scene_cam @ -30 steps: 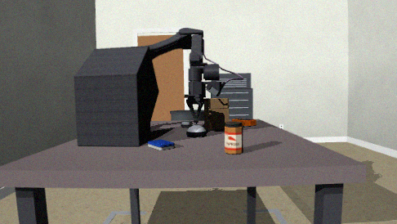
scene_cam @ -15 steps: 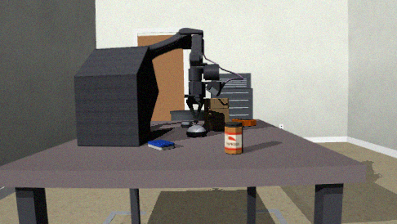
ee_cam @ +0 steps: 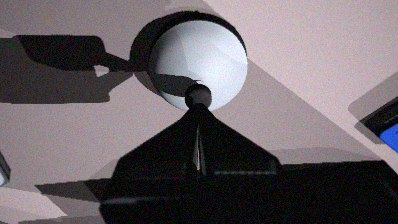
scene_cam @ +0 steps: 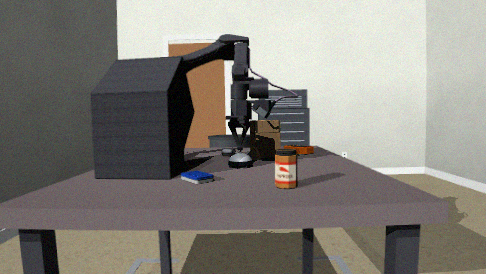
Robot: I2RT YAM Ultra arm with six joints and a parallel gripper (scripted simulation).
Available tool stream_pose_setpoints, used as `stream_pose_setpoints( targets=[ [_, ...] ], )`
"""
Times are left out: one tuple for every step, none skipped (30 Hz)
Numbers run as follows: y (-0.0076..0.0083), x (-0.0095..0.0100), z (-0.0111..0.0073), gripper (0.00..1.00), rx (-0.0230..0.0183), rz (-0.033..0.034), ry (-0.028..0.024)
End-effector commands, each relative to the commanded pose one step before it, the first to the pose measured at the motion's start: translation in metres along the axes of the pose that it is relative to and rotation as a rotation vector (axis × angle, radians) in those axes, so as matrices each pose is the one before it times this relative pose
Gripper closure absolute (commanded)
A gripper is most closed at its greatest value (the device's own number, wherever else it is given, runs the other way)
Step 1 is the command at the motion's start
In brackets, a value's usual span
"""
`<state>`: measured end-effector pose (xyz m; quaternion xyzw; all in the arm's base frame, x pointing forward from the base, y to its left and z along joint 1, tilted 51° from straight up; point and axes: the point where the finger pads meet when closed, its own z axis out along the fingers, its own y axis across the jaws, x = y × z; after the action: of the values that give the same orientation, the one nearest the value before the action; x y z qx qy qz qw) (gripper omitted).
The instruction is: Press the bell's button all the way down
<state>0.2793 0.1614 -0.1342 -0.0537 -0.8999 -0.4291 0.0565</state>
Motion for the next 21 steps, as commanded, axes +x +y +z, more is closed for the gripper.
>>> stream_pose_setpoints(
  targets=[
    [0.00397, -0.01365, 0.00299, 1.0, -0.01369, -0.01942, -0.0193],
    [-0.00008, 0.00003, 0.00121, 1.0, 0.00037, 0.00002, -0.00003],
    [-0.00005, 0.00003, 0.00127, 1.0, 0.00025, 0.00002, -0.00001],
    [-0.00029, -0.00024, 0.0009, 1.0, 0.00016, 0.00085, -0.0011],
    [-0.00072, -0.00075, 0.00011, 1.0, -0.00023, 0.00256, -0.00328],
    [-0.00053, -0.00055, 0.00018, 1.0, -0.00015, 0.00188, -0.00241],
    [-0.0002, -0.00008, 0.00057, 1.0, 0.00079, 0.00021, -0.00044],
    [0.00036, 0.00017, 0.00082, 1.0, 0.00209, -0.00245, 0.00087],
    [0.00121, -0.00058, -0.00013, 1.0, -0.00004, -0.00389, -0.00126],
    [0.00007, 0.00002, 0.00006, 1.0, 0.00001, -0.00025, 0.0001],
    [0.0, 0.0, 0.0, 1.0, 0.0, 0.0, 0.0],
    [0.0, 0.0, 0.0, 1.0, 0.0, 0.0, 0.0],
    [0.0, 0.0, 0.0, 1.0, 0.0, 0.0, -0.00001],
    [0.0, 0.0, 0.0, 1.0, 0.0, 0.0, 0.0],
    [0.0, 0.0, 0.0, 1.0, 0.0, 0.0, 0.0],
    [0.0, 0.0, 0.0, 1.0, 0.0, 0.0, 0.0],
    [0.0, 0.0, 0.0, 1.0, 0.0, 0.0, 0.0],
    [0.0, 0.0, 0.0, 1.0, 0.0, 0.0, 0.0],
    [0.0, 0.0, 0.0, 1.0, 0.0, 0.0, 0.0],
    [0.0, 0.0, 0.0, 1.0, 0.0, 0.0, 0.0],
    [0.0, 0.0, 0.0, 1.0, 0.0, 0.0, 0.0]
  ],
)
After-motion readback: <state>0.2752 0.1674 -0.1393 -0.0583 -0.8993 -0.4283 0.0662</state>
